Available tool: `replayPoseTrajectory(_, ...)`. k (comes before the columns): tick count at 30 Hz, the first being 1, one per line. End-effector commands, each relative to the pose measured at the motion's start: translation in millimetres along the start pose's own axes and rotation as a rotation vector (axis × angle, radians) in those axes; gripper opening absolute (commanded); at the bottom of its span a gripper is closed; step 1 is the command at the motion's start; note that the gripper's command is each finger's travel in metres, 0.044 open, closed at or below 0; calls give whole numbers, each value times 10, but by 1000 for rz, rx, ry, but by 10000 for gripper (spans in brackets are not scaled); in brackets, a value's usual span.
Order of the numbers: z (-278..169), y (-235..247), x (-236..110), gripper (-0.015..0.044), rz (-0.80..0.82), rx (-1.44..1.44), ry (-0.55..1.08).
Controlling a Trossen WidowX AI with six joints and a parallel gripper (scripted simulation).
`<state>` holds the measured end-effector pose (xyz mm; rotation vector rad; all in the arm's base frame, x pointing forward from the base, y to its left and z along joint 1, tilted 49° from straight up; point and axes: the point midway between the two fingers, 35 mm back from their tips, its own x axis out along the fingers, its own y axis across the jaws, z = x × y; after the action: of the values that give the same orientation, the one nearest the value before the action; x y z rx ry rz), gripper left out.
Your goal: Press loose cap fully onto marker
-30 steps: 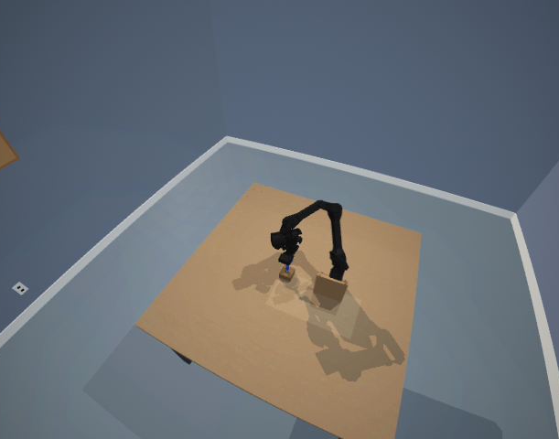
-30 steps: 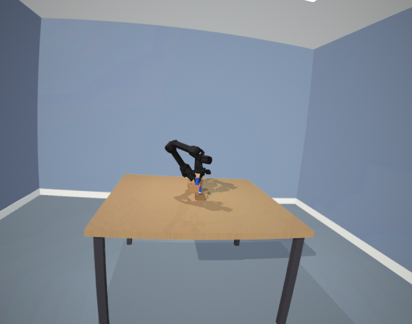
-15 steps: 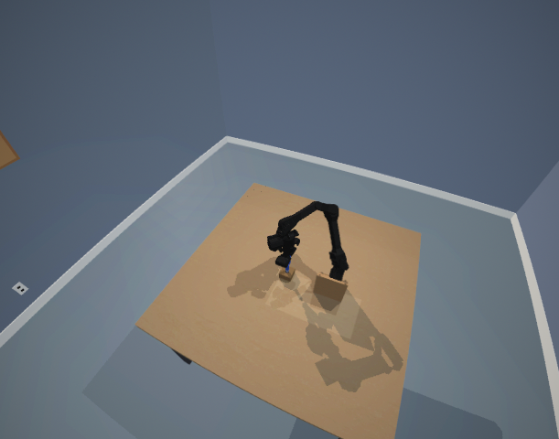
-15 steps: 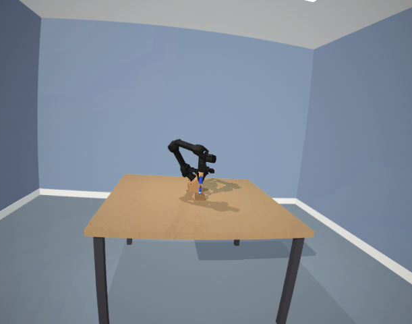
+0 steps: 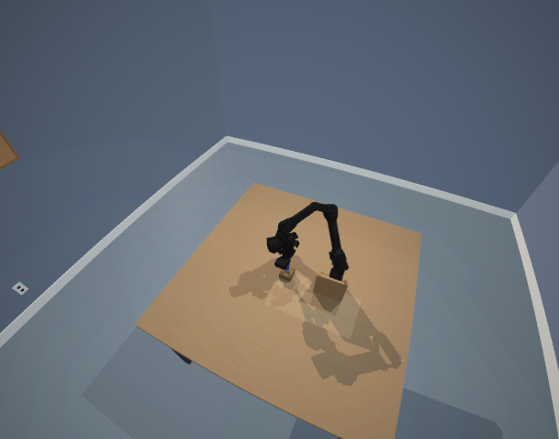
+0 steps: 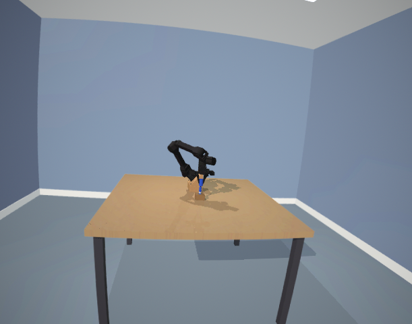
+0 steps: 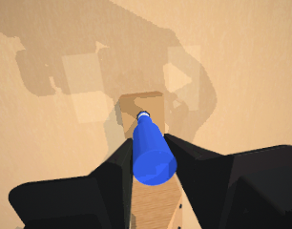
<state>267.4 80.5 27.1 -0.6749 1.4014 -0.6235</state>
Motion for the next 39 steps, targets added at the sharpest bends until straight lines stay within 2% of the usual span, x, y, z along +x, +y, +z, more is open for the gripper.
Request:
replayPoseTrajectory(1,-12,-3,85,0,-8,-8,2)
replayPoseTrajectory(21,-25,-8,399,0,-11,-7,2)
replayPoseTrajectory(39,-24,-16,415,0,-11,-7,2)
